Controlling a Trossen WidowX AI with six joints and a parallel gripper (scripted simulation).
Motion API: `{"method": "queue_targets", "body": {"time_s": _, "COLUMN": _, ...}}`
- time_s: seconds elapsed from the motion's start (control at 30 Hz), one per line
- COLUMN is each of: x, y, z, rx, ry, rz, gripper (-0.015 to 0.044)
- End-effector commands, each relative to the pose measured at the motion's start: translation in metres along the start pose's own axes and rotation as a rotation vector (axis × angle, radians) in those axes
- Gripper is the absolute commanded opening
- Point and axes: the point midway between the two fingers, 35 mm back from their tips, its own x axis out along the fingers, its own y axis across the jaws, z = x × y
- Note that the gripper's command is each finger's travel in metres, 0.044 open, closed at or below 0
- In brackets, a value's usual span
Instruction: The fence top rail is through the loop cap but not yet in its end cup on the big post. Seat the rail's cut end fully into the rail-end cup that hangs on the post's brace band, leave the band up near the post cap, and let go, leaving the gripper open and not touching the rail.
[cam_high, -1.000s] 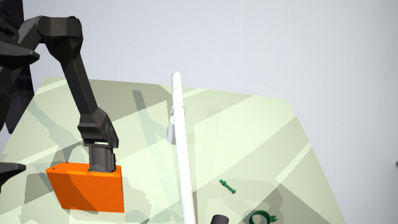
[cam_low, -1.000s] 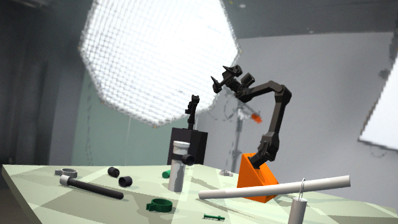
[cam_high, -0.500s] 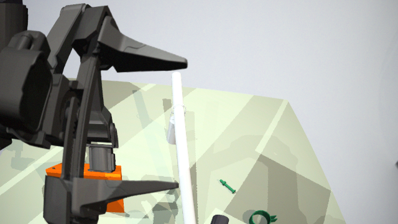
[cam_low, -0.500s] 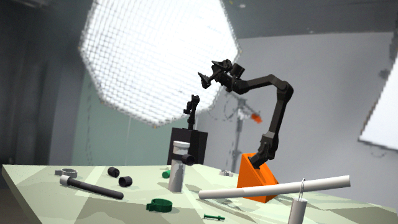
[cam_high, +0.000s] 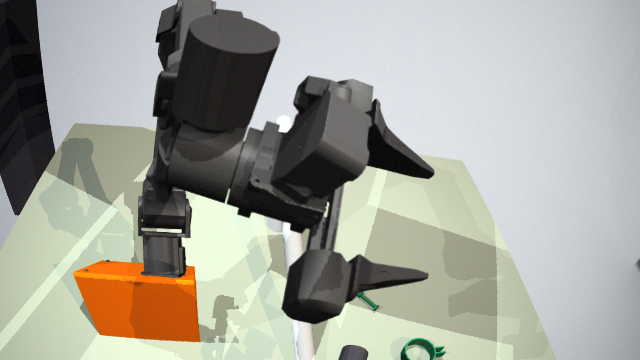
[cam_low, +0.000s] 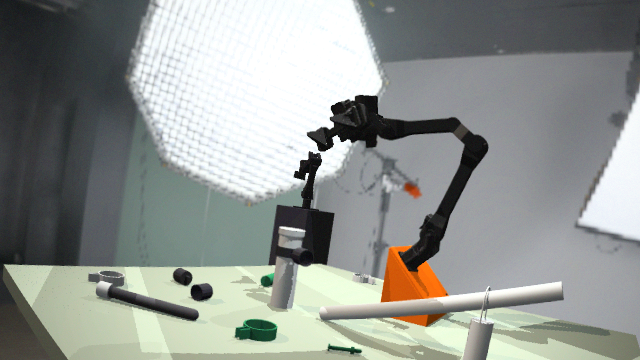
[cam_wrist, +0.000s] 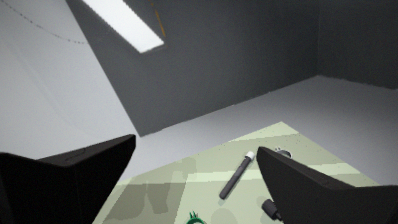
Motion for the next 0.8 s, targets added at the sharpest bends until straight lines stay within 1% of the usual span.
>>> {"method": "queue_targets", "body": {"time_s": 0.0, "x": 0.030, "y": 0.027, "z": -0.063, "rx": -0.113, "ry": 0.188, "rz": -0.041, "gripper": 0.0440}}
{"method": "queue_targets", "body": {"time_s": 0.17, "x": 0.041, "y": 0.048, "z": -0.119, "rx": -0.219, "ry": 0.365, "rz": -0.050, "gripper": 0.0440}}
{"method": "queue_targets", "body": {"time_s": 0.3, "x": 0.040, "y": 0.066, "z": -0.166, "rx": -0.310, "ry": 0.520, "rz": -0.040, "gripper": 0.0440}}
{"method": "queue_targets", "body": {"time_s": 0.43, "x": 0.031, "y": 0.083, "z": -0.213, "rx": -0.405, "ry": 0.685, "rz": -0.010, "gripper": 0.0440}}
{"method": "queue_targets", "body": {"time_s": 0.6, "x": 0.008, "y": 0.103, "z": -0.267, "rx": -0.521, "ry": 0.897, "rz": 0.057, "gripper": 0.0440}}
{"method": "queue_targets", "body": {"time_s": 0.77, "x": 0.004, "y": 0.105, "z": -0.274, "rx": -0.535, "ry": 0.923, "rz": 0.067, "gripper": 0.0440}}
